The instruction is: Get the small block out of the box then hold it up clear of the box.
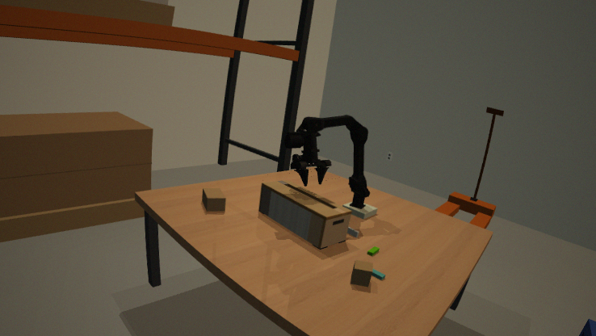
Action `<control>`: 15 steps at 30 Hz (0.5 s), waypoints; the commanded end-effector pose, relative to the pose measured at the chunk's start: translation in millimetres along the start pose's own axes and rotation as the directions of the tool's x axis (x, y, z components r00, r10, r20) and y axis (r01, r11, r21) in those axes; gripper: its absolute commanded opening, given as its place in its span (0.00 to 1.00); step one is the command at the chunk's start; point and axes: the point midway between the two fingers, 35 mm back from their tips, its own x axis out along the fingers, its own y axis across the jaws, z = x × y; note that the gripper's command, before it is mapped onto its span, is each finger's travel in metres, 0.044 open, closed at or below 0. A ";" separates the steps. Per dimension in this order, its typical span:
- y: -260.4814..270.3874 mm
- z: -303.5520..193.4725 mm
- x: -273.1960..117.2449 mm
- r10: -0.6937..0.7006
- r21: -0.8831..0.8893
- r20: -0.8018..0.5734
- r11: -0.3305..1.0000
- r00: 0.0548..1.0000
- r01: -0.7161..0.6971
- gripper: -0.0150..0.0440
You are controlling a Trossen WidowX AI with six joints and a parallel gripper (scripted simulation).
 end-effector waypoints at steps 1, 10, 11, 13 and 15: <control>0.6 1.4 5.6 -0.005 0.011 -0.008 1.000 1.000 0.005 0.93; 1.0 6.3 19.4 -0.005 0.011 -0.008 1.000 1.000 0.005 0.93; 1.0 6.8 21.0 -0.005 0.011 -0.008 1.000 1.000 0.005 0.93; 0.9 7.9 24.1 -0.005 0.011 -0.008 1.000 1.000 0.005 0.93; 0.9 8.9 27.2 -0.005 0.011 -0.008 1.000 1.000 0.005 0.93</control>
